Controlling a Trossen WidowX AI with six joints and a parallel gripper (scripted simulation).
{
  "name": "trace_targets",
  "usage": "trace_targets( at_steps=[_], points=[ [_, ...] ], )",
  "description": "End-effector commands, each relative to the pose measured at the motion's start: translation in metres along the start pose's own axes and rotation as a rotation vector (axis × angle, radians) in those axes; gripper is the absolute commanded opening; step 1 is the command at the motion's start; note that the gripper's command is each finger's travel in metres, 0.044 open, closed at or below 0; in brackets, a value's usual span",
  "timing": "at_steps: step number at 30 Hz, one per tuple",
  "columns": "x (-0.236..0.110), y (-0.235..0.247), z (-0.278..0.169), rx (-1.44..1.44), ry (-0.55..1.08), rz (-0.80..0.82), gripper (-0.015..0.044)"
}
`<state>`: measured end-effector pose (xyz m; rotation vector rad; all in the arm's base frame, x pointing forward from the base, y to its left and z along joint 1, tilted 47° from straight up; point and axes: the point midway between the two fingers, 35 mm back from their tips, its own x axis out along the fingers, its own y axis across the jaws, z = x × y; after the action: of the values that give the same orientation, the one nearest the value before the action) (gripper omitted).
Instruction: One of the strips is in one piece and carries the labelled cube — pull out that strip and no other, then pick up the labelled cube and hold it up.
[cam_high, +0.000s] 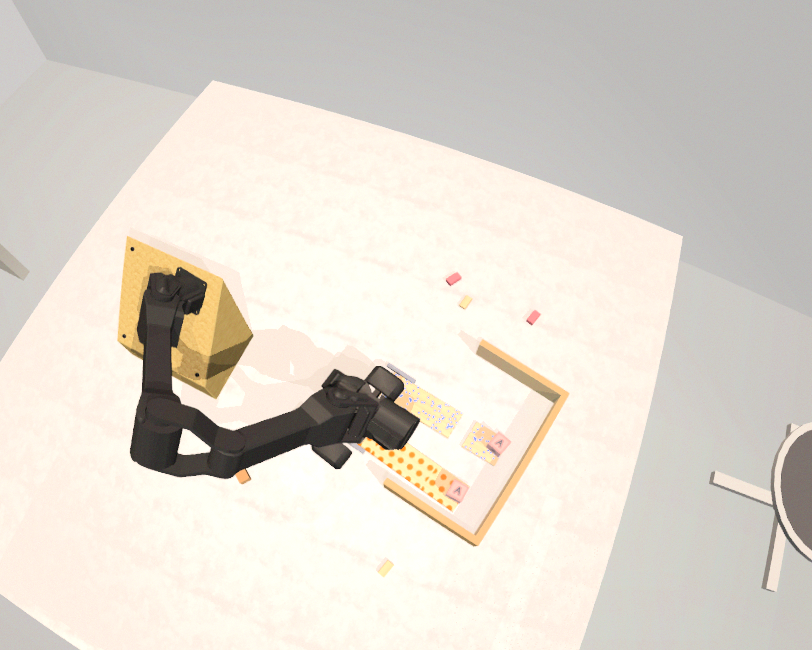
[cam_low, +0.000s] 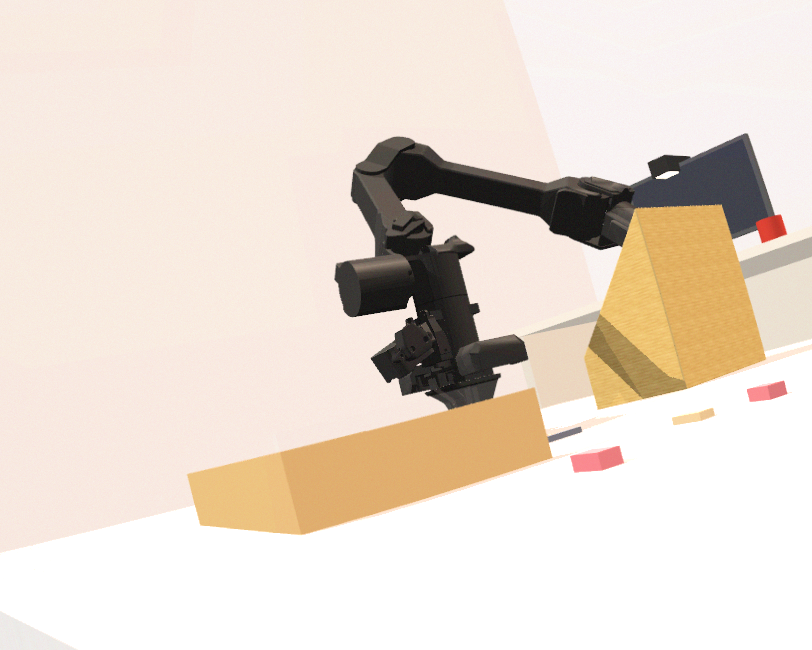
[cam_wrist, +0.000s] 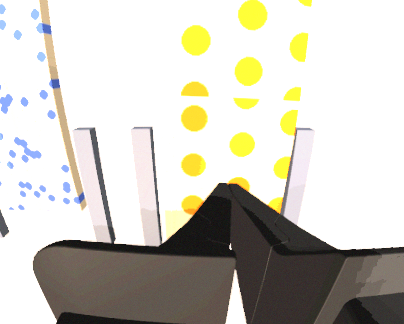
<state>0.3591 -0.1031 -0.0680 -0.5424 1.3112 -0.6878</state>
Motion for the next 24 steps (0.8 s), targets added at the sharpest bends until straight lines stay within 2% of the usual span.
trace_targets(
  at_steps=[1, 24],
  points=[
    [0.003, 0.0, -0.011, -0.016, 0.014, 0.0, 0.0],
    [0.004, -0.001, -0.047, -0.018, 0.016, 0.0, 0.0]
  ],
)
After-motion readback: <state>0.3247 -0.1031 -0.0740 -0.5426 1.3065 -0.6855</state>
